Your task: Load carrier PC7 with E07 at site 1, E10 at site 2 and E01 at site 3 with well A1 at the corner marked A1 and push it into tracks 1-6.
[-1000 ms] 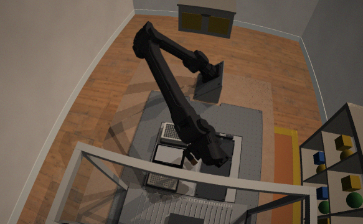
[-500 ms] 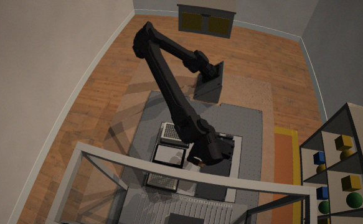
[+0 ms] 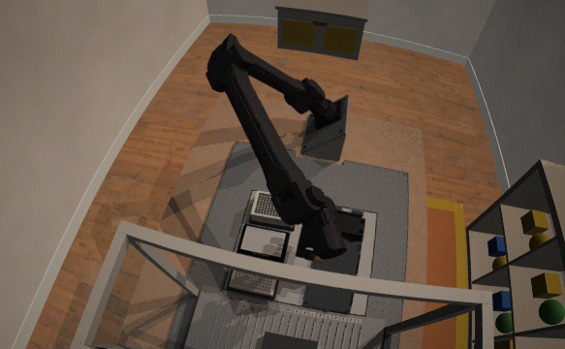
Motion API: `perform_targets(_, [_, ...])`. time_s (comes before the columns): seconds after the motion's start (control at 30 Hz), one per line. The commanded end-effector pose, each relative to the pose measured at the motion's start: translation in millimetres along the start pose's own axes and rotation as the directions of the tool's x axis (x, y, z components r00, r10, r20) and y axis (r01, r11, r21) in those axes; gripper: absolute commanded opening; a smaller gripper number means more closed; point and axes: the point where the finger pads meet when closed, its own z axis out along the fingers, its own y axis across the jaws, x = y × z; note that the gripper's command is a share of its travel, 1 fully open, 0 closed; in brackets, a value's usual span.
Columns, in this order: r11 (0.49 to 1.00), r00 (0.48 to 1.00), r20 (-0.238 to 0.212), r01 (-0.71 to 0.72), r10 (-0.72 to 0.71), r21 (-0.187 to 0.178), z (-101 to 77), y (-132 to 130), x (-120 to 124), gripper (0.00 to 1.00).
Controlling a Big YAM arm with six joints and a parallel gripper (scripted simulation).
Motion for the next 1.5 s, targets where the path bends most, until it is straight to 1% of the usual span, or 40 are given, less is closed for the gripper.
perform_targets(0.0, [1.0,1.0,0.003,0.008,-0.008,0.007,4.5,-3,5,1.0])
perform_targets(0.17, [1.0,1.0,-0.002,0.018,-0.018,-0.003,22.8,-1,1,1.0])
perform_targets(0.3, [1.0,1.0,0.003,0.011,-0.011,0.012,25.8,-3,4,1.0])
perform_targets(0.37, [1.0,1.0,-0.001,0.015,-0.015,0.0,37.4,-2,2,1.0])
perform_targets(0.43, [1.0,1.0,-0.002,0.018,-0.018,-0.003,44.1,-1,1,1.0])
perform_targets(0.53, [1.0,1.0,0.0,0.014,-0.014,0.001,44.9,-2,3,1.0])
perform_targets(0.57, [0.999,1.0,0.008,0.02,-0.02,0.047,24.0,-5,-1,1.0])
perform_targets(0.6, [0.999,1.0,0.007,0.009,-0.009,0.036,32.5,-5,4,1.0])
perform_targets(0.63, [1.0,1.0,0.004,0.002,-0.002,0.016,45.3,-4,8,1.0])
perform_targets(0.7, [1.0,1.0,-0.002,0.018,-0.018,-0.003,60.1,-1,1,1.0])
perform_targets(0.73, [1.0,1.0,-0.002,0.019,-0.019,-0.003,63.0,-1,1,1.0])
perform_targets(0.8, [1.0,1.0,-0.002,0.019,-0.019,-0.003,68.4,0,1,1.0])
perform_targets(0.9, [1.0,1.0,0.001,0.008,-0.008,0.007,71.0,-3,6,1.0])
perform_targets(0.97, [1.0,1.0,-0.001,0.015,-0.015,0.002,78.9,-1,3,1.0])
perform_targets(1.03, [1.0,1.0,-0.002,0.029,-0.029,0.007,81.9,0,-4,1.0])
perform_targets(1.1, [1.0,1.0,-0.002,0.029,-0.029,0.007,81.9,0,-4,1.0])
perform_targets(1.13, [0.999,1.0,0.006,0.012,-0.012,0.039,68.2,-6,3,1.0])
perform_targets(1.17, [1.0,1.0,0.005,-0.005,0.005,0.021,80.1,-6,12,1.0])
perform_targets(1.2, [1.0,1.0,0.002,0.002,-0.002,0.012,87.0,-4,8,1.0])
perform_targets(1.23, [1.0,1.0,0.001,0.005,-0.005,0.01,90.2,-5,6,1.0])
perform_targets(1.27, [1.0,1.0,0.006,0.004,-0.004,0.028,78.3,-10,1,1.0])
perform_targets(1.33, [1.0,1.0,0.006,0.004,-0.004,0.028,78.3,-10,1,1.0])
perform_targets(1.37, [1.0,1.0,0.0,0.009,-0.009,0.006,92.5,-3,5,1.0])
perform_targets(1.47, [1.0,1.0,-0.002,0.017,-0.017,-0.002,99.0,0,2,1.0])
